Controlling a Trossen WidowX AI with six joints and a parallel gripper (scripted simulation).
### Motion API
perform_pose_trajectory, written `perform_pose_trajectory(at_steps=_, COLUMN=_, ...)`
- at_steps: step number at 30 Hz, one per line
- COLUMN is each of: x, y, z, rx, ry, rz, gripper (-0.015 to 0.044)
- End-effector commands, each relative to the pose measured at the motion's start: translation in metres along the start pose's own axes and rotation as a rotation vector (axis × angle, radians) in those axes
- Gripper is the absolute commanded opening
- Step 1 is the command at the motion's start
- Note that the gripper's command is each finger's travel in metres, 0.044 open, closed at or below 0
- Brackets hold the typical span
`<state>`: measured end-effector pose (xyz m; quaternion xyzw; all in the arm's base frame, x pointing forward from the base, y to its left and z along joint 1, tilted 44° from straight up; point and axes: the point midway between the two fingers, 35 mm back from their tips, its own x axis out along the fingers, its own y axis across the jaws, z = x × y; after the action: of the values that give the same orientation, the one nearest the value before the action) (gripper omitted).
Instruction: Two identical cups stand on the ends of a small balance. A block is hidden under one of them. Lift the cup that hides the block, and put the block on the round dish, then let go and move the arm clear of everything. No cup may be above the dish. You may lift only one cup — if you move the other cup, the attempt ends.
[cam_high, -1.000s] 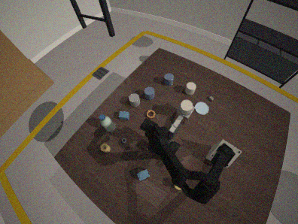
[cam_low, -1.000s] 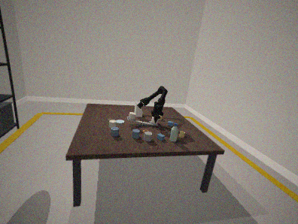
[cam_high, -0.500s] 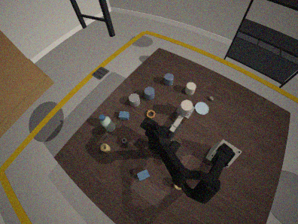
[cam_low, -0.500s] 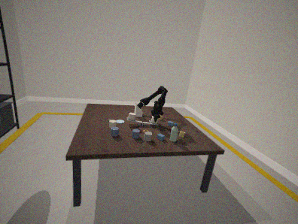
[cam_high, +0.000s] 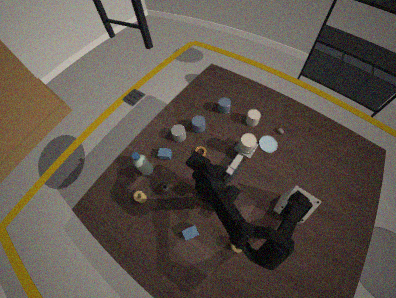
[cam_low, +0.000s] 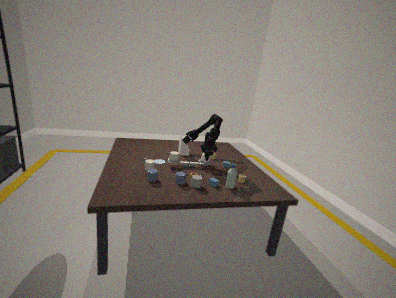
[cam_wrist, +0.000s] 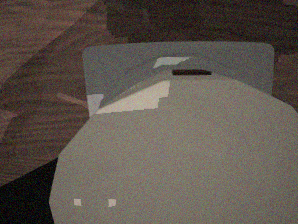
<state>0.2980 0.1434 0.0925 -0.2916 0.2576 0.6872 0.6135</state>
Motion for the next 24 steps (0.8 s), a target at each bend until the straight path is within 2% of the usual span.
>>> perform_pose_trajectory(at_steps=1, x=-0.008, y=-0.004, z=-0.001, rx=-0.006, ry=0.008, rz=-0.014, gripper=0.0)
perform_pose_trajectory(at_steps=24, x=-0.038, y=-0.006, z=-0.002, rx=-0.006, ry=0.012, rz=-0.014, gripper=0.0)
